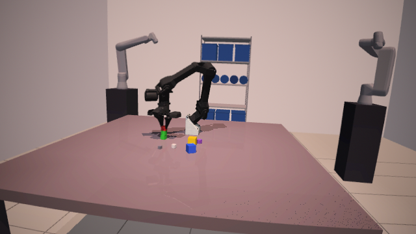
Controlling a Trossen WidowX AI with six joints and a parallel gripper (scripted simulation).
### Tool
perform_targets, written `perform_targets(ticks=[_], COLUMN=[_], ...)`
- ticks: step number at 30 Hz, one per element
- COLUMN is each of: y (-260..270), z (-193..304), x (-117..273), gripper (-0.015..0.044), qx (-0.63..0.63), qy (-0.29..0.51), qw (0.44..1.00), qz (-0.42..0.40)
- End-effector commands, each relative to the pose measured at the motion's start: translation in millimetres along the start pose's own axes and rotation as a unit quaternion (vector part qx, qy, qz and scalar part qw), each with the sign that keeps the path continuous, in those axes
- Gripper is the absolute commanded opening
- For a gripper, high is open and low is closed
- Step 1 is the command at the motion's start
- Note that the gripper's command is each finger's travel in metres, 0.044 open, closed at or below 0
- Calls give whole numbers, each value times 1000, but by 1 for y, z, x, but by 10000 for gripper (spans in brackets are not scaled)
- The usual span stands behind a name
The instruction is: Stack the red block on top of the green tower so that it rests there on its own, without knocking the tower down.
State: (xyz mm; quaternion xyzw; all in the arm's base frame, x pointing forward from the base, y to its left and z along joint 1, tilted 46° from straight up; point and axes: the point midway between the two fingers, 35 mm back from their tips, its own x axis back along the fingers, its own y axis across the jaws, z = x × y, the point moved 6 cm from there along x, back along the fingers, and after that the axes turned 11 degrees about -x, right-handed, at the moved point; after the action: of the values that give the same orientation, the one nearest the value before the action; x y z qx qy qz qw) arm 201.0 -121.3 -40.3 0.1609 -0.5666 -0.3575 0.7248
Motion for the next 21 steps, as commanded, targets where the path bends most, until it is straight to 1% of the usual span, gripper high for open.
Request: perform_targets(ticks=[1,15,21], y=[0,0,0], z=[0,0,0], x=[-1,-1,-1], gripper=[79,440,440], qx=[0,0,0], qy=[0,0,0], qw=[1000,1000,1000], qz=[0,0,0])
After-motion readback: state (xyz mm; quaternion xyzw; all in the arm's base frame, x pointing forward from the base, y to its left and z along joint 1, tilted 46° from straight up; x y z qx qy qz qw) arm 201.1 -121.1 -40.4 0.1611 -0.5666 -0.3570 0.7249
